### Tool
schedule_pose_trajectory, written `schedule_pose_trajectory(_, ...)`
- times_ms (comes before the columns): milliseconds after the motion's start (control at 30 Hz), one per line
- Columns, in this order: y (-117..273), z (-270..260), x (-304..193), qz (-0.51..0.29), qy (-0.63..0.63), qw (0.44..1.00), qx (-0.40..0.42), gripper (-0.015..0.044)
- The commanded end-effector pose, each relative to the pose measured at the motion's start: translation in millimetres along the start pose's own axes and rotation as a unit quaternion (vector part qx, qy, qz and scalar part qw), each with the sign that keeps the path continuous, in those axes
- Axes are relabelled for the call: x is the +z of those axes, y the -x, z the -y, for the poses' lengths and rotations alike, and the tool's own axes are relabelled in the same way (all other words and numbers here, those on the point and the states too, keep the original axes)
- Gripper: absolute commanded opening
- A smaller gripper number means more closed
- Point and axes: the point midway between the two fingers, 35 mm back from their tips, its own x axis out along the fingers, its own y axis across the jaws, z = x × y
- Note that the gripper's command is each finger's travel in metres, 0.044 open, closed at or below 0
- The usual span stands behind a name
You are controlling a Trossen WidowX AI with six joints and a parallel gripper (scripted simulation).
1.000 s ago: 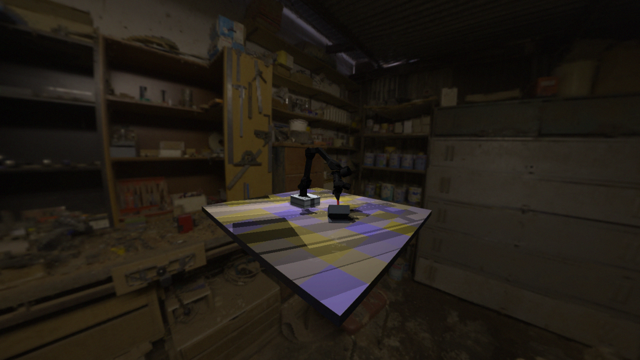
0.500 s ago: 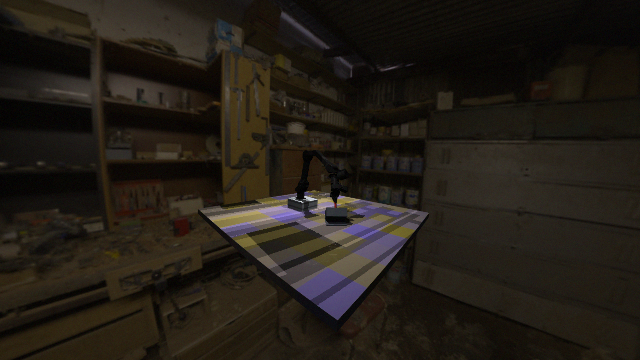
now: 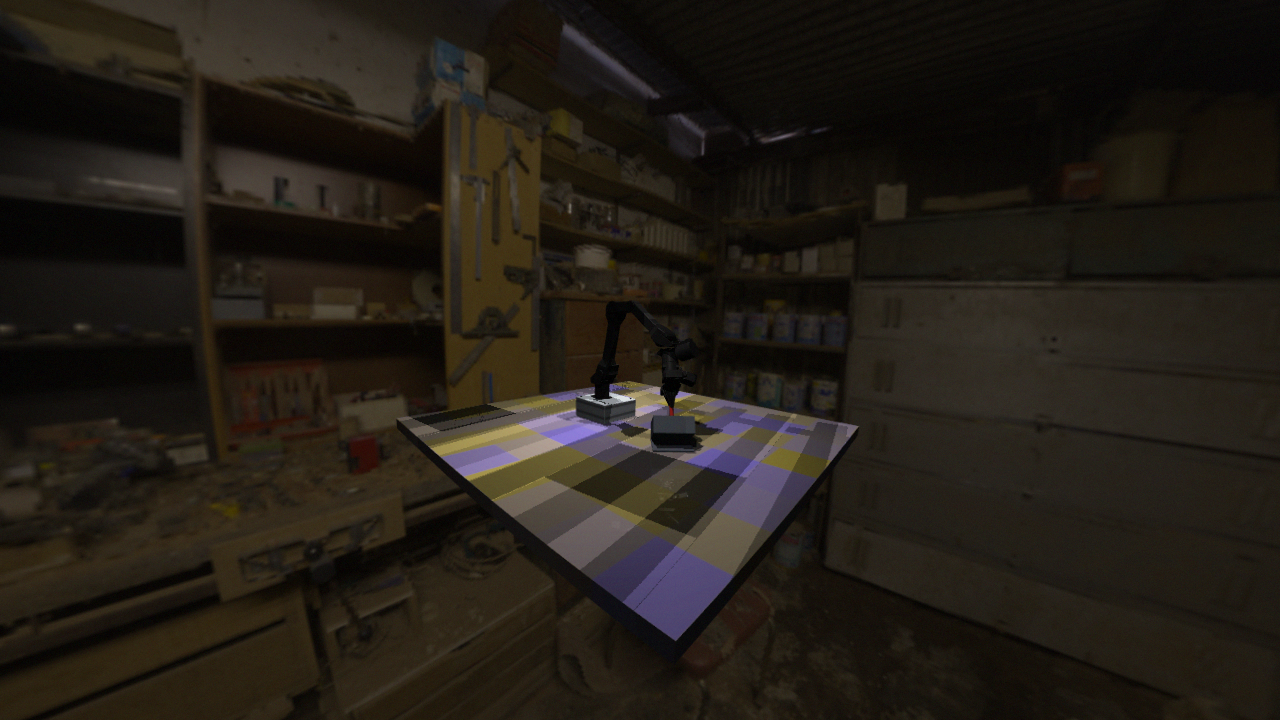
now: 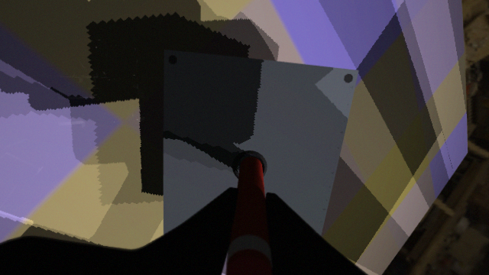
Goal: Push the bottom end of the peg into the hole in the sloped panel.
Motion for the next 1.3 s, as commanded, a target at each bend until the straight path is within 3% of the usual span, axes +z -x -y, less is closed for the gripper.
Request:
schedule_pose_trajectory(0, -2.9, -1.4, -0.4, -0.002, 0.003, 1.0, 0.003, 0.0)
schedule_pose_trajectory(1267, -16.6, 2.4, -0.4, -0.002, 0.003, 1.0, 0.002, 0.0)
